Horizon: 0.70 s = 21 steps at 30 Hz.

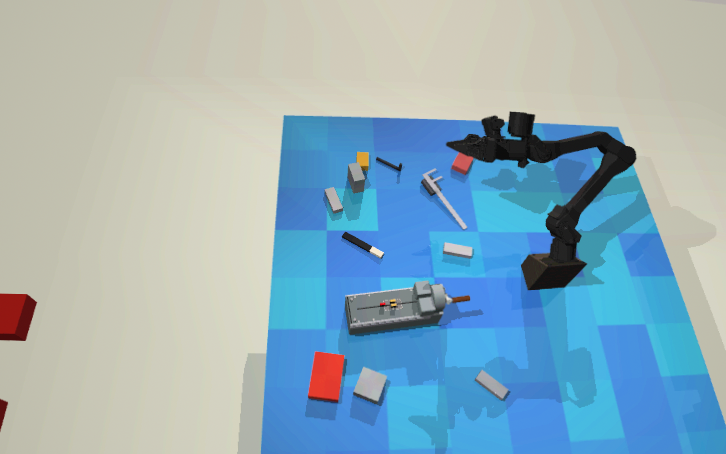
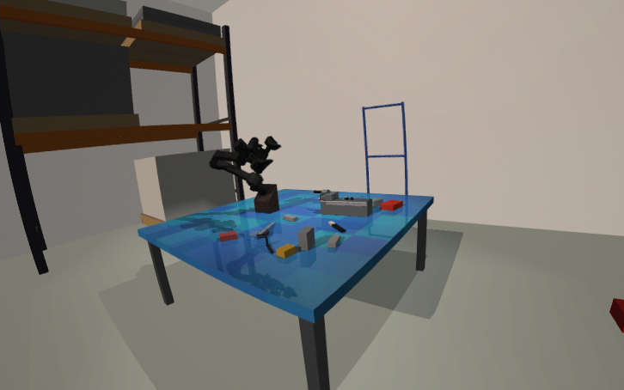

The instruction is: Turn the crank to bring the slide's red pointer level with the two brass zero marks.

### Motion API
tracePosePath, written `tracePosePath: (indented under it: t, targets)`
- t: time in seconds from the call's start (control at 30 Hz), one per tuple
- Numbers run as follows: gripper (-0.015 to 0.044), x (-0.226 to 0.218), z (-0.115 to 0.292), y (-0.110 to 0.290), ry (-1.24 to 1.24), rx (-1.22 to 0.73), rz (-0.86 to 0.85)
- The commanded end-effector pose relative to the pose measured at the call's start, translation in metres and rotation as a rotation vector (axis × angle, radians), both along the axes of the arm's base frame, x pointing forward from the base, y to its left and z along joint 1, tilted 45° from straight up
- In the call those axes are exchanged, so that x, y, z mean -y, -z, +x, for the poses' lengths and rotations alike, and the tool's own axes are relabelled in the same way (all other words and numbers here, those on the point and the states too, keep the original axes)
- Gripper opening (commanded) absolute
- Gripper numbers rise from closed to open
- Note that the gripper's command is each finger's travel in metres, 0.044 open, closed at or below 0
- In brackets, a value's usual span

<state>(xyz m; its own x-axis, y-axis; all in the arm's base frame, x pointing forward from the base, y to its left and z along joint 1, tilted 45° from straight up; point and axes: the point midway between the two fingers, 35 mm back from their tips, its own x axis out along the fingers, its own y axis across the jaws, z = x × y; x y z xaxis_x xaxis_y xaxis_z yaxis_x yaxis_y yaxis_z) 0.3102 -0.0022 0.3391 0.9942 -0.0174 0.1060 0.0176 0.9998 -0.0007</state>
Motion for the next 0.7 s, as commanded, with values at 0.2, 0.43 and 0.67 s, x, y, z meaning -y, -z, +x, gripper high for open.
tracePosePath:
  t: [0.2,0.43,0.67]
  targets:
    - [0.0440,-0.006,0.026,0.020,0.023,-0.115,-0.029]
    - [0.0440,-0.016,0.057,0.049,0.048,-0.261,-0.084]
    - [0.0440,-0.030,0.083,0.083,0.068,-0.404,-0.161]
